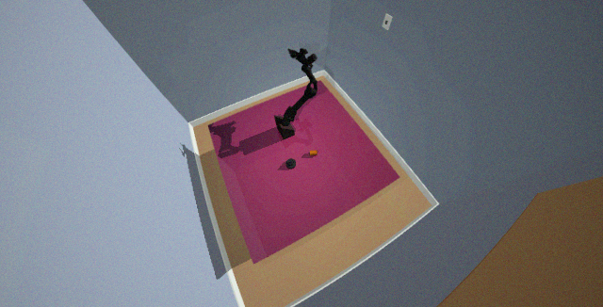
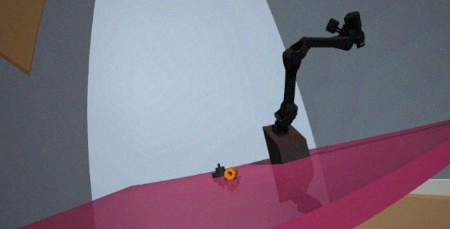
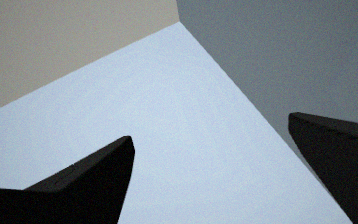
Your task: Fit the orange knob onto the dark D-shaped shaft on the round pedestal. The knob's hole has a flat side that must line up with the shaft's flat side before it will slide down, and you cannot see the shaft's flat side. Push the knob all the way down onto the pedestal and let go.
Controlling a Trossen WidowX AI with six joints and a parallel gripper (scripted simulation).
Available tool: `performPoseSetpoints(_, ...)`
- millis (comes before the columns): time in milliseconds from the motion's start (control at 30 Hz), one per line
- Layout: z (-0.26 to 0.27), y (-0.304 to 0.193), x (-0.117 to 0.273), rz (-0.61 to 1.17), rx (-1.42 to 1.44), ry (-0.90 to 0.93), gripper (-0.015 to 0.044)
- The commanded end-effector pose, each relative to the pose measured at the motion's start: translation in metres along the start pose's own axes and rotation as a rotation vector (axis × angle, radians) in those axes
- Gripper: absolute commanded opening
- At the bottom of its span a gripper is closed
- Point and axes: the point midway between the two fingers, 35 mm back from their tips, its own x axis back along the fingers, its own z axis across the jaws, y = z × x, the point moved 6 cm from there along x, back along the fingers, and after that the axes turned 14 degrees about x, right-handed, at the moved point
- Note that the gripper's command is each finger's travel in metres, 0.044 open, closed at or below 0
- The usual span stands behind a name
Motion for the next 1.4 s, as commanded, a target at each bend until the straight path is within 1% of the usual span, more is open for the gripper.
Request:
performPoseSetpoints(0,-0.001,0.001,0.002,-0.003,-0.002,-0.012,0.0426)
performPoseSetpoints(33,-0.004,0.003,0.008,-0.013,-0.006,-0.046,0.0440)
performPoseSetpoints(67,-0.010,0.005,0.018,-0.028,-0.020,-0.104,0.0440)
performPoseSetpoints(300,-0.045,-0.005,0.133,-0.099,-0.282,-0.519,0.0440)
performPoseSetpoints(367,-0.040,-0.001,0.147,-0.151,-0.318,-0.619,0.0440)
performPoseSetpoints(500,-0.037,-0.010,0.216,-0.240,-0.461,-0.845,0.0440)
performPoseSetpoints(633,-0.018,-0.022,0.286,-0.360,-0.600,-1.061,0.0440)
performPoseSetpoints(800,0.025,-0.038,0.364,-0.572,-0.761,-1.325,0.0440)
performPoseSetpoints(967,0.088,-0.056,0.427,-0.838,-0.900,-1.560,0.0440)
performPoseSetpoints(1100,0.148,-0.068,0.460,-0.977,-0.897,-1.728,0.0440)
performPoseSetpoints(1200,0.180,-0.076,0.473,-1.085,-0.924,-1.795,0.0440)
performPoseSetpoints(1367,0.262,-0.096,0.487,-1.406,-0.983,-1.928,0.0440)
